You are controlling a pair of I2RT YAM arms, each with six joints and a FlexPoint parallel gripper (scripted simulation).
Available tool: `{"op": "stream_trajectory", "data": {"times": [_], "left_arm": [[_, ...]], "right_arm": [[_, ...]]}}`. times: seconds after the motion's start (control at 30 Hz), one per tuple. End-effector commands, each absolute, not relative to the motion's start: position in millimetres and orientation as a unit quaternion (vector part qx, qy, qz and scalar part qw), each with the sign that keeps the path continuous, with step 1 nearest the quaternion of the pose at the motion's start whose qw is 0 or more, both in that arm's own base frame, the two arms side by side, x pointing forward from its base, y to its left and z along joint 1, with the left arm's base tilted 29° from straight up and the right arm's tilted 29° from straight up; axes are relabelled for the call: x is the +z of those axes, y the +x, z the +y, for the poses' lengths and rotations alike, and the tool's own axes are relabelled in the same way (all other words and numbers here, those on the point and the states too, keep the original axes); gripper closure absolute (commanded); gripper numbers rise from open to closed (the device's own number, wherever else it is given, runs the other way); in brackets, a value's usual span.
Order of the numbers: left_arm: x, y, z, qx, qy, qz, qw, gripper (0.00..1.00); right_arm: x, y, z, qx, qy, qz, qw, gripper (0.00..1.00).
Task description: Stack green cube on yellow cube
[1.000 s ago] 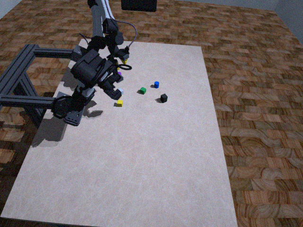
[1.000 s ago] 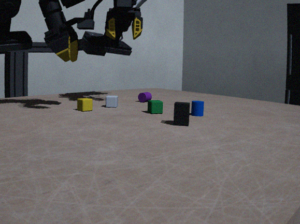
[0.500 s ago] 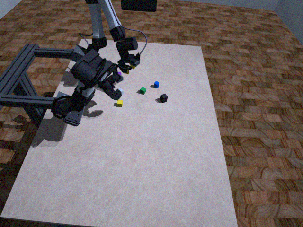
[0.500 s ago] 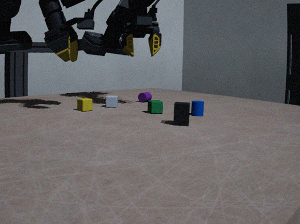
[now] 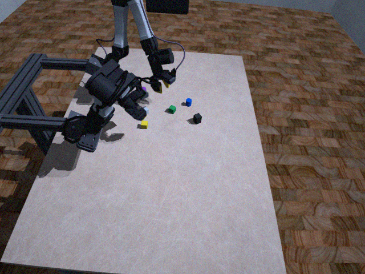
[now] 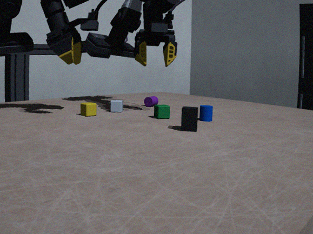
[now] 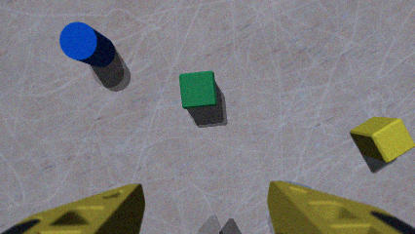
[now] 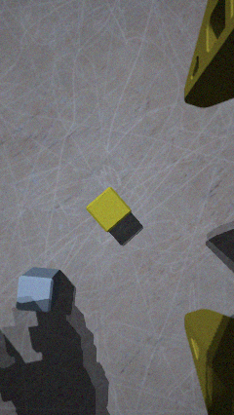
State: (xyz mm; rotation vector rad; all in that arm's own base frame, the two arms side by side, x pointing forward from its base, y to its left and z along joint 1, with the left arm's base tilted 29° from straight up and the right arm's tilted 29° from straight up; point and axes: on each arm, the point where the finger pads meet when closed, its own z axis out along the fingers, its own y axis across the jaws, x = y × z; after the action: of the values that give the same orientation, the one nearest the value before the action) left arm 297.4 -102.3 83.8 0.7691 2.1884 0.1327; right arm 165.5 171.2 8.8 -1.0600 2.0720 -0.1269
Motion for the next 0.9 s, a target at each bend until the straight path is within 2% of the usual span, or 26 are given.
{"op": "stream_trajectory", "data": {"times": [0.0,0.3,0.37,0.6,0.73,0.87], "left_arm": [[96.4,299.6,-113.8,0.043,0.339,0.851,0.398,0.39],[130.9,240.5,-147.5,0.017,0.530,0.784,0.322,0.39],[130.9,240.5,-147.5,0.017,0.530,0.784,0.322,0.39],[192.3,170.9,-164.3,-0.016,0.678,0.671,0.299,0.39],[225.4,128.6,-160.1,-0.034,0.743,0.599,0.296,0.39],[245.3,103.4,-153.9,-0.044,0.776,0.553,0.300,0.39]], "right_arm": [[14.6,165.4,179.7,-0.039,-0.422,0.809,0.407,0.00],[12.9,165.7,176.6,-0.043,-0.420,0.812,0.403,0.00],[12.9,165.7,176.6,-0.043,-0.420,0.812,0.403,0.00],[13.0,165.7,176.8,-0.043,-0.420,0.812,0.403,0.00],[12.9,165.8,178.0,-0.048,-0.430,0.811,0.393,0.42],[15.1,170.0,183.3,-0.061,-0.441,0.812,0.378,0.42]]}}
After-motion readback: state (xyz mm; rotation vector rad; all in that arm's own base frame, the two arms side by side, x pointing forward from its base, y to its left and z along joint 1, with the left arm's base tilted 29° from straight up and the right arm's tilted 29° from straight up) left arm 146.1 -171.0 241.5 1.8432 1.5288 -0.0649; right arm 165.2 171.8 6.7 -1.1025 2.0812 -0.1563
